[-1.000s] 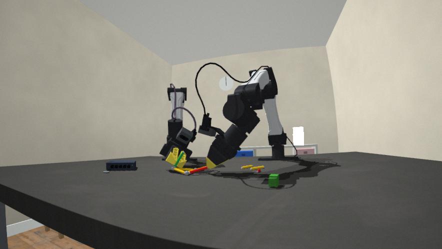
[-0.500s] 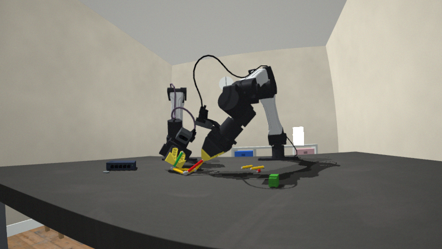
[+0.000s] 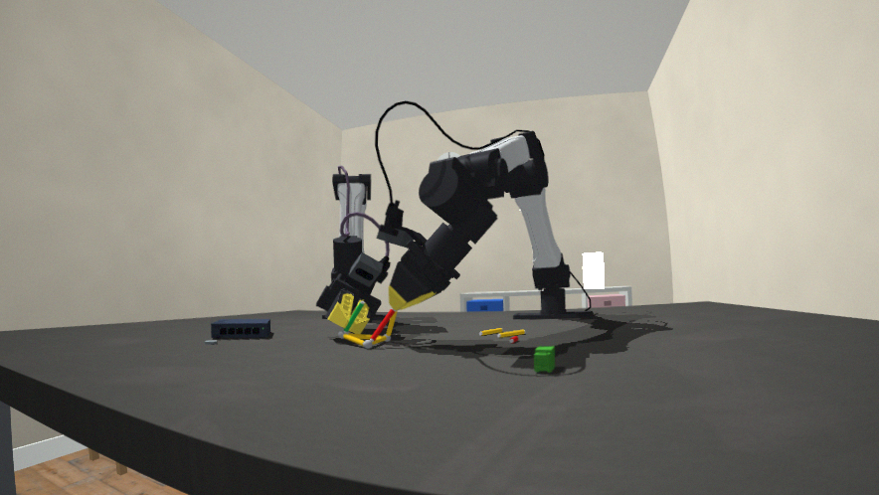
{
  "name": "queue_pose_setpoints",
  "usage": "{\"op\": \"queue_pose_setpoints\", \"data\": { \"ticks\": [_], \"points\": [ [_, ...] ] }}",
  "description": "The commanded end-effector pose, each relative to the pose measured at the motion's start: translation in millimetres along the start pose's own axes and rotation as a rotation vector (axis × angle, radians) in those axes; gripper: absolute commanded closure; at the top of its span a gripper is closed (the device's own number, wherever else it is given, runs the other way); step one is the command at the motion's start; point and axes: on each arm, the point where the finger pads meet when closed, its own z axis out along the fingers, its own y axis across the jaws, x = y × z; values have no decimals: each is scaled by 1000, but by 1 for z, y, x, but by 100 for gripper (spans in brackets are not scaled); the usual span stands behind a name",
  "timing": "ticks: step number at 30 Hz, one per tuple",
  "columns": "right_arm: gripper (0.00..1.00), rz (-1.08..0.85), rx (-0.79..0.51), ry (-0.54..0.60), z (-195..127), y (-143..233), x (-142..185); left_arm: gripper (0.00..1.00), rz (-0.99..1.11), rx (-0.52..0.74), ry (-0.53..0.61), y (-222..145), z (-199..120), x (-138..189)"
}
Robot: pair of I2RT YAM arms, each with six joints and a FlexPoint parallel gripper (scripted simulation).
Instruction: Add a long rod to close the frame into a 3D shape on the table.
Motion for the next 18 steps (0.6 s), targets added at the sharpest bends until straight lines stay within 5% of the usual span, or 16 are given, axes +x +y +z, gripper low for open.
{"op": "queue_pose_setpoints", "data": {
  "ticks": [1, 18],
  "points": [
    [100, -9, -10, -55, 0, 2, -14, 100, 35, -21, -20, 4, -4, -34],
    [100, -9, -10, -54, 0, 2, -14, 100, 18, -18, 0, 9, 18, -44]
  ]
}}
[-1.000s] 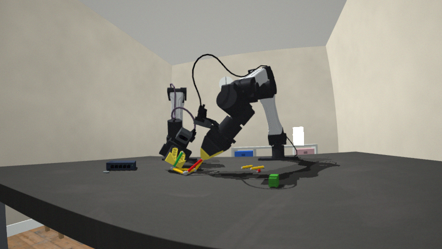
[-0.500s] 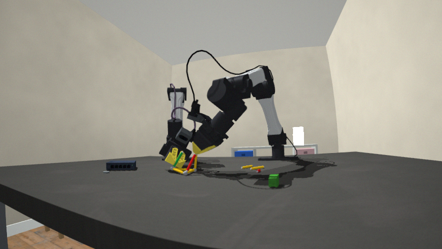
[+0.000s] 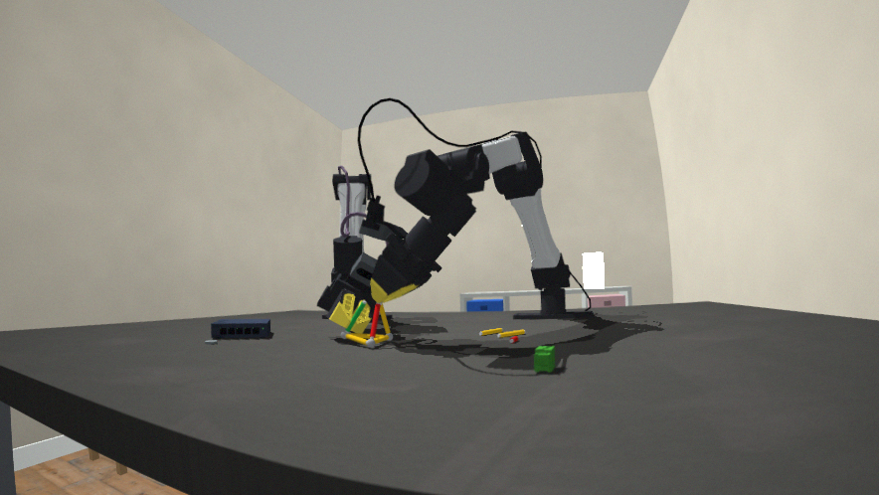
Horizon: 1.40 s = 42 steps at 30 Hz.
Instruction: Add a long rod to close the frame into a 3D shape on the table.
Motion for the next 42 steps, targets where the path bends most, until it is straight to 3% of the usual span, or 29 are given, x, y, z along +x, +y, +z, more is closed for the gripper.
{"op": "queue_pose_setpoints", "data": {
  "ticks": [1, 19, 22, 23, 25, 29, 38, 42],
  "points": [
    [100, -9, 3, -46, 0, 0, -12, 100, 23, -18, -16, 9, 6, -16],
    [100, -6, 17, -51, 0, -4, -16, 100, -1, -11, 4, 10, 15, -22],
    [100, -6, 17, -51, 0, -4, -16, 100, 23, -31, -4, 11, 5, -31],
    [100, -6, 15, -49, 0, -4, -15, 90, 22, -30, -5, 11, 5, -30],
    [100, -6, 15, -49, 0, -4, -15, 83, 29, -37, -8, 10, 2, -33],
    [100, -6, 17, -51, 0, -4, -16, 83, 41, -47, -14, 11, -3, -37],
    [100, -6, 16, -51, 0, -4, -16, 83, 52, -57, -31, 7, -35, -47],
    [100, -6, 16, -51, 0, -4, -16, 83, 69, -76, -40, 10, -68, -53]
  ]
}}
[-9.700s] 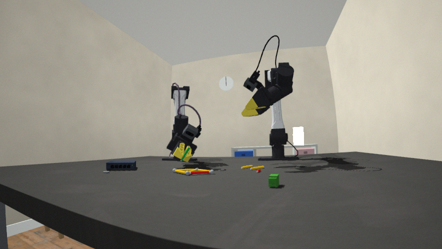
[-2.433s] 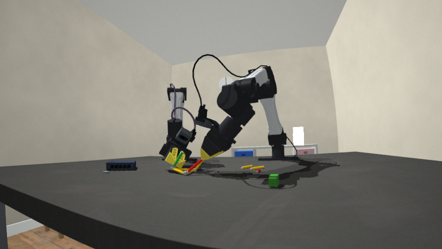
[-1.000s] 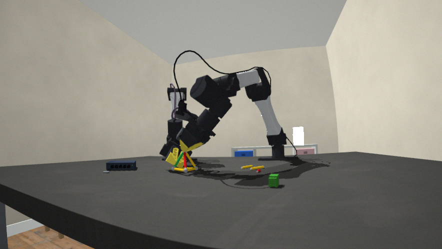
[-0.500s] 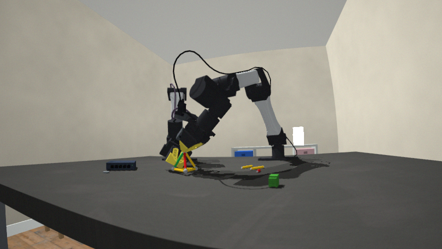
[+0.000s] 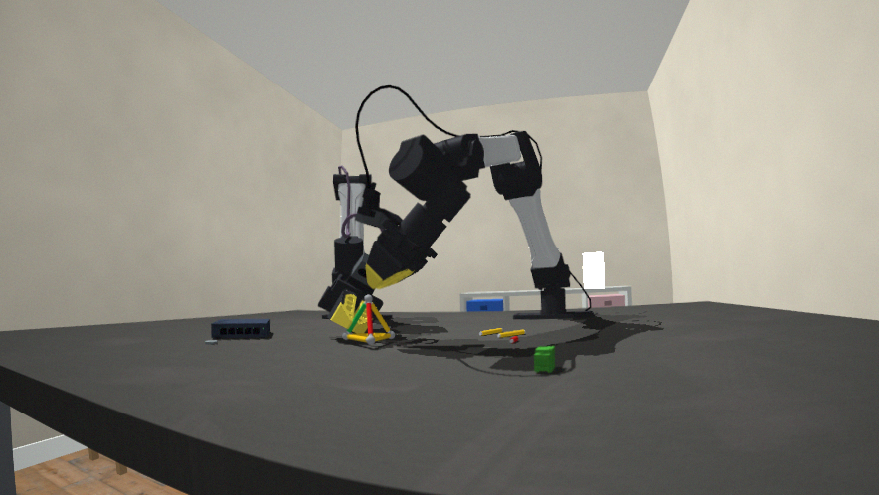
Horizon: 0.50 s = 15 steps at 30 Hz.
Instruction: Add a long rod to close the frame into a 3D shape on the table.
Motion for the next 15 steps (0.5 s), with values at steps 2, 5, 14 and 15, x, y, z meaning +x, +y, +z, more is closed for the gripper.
{"op": "queue_pose_setpoints", "data": {
  "ticks": [2, 5, 14, 15],
  "points": [
    [89, -4, 16, -56, 0, -5, -17, 83, 51, -53, -27, 6, -53, -22],
    [81, -13, 29, -73, -13, -8, -23, 83, 24, -22, -8, 4, -37, -10],
    [81, -15, 26, -66, -36, -13, -19, 83, 14, -11, -2, 4, -28, -4],
    [81, -16, 30, -72, -41, -14, -20, 83, 21, -20, -5, 4, -33, -8]
  ]
}}
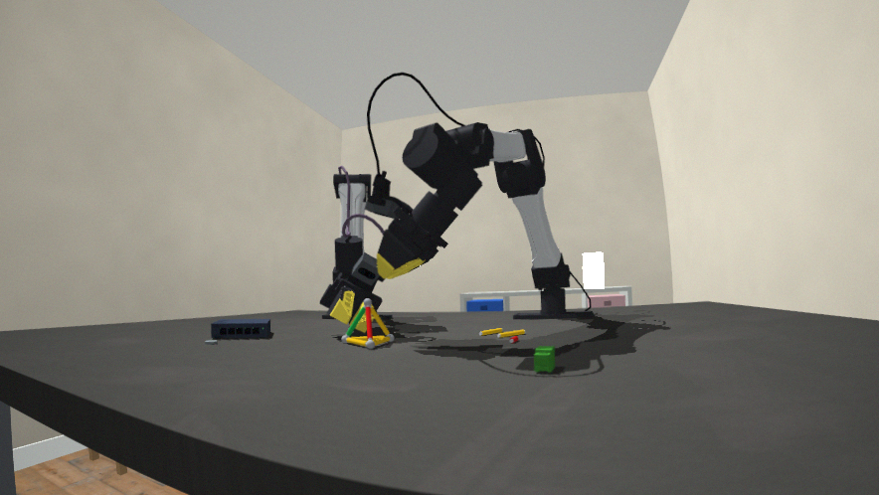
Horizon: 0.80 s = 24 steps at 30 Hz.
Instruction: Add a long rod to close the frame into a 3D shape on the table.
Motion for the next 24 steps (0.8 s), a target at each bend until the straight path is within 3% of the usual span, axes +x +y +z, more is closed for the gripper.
{"op": "queue_pose_setpoints", "data": {
  "ticks": [1, 4, 8, 13, 18, 24],
  "points": [
    [81, -15, 44, -76, -19, -19, -25, 83, 32, -19, -10, 2, -9, -12],
    [81, -13, 34, -61, -38, -16, -20, 83, 32, -19, -10, 2, -9, -12],
    [81, 19, 11, -24, -52, -10, -11, 39, 22, -68, -7, 9, -16, -20],
    [81, 64, -10, 29, -55, -8, -10, 39, -48, -109, 14, 10, -16, -19],
    [81, 153, -37, 91, -63, -15, -30, 39, -250, -229, 73, 12, -19, -20],
    [81, 264, -46, 119, -98, -33, -78, 39, -517, -362, 170, -7, -20, -24]
  ]
}}
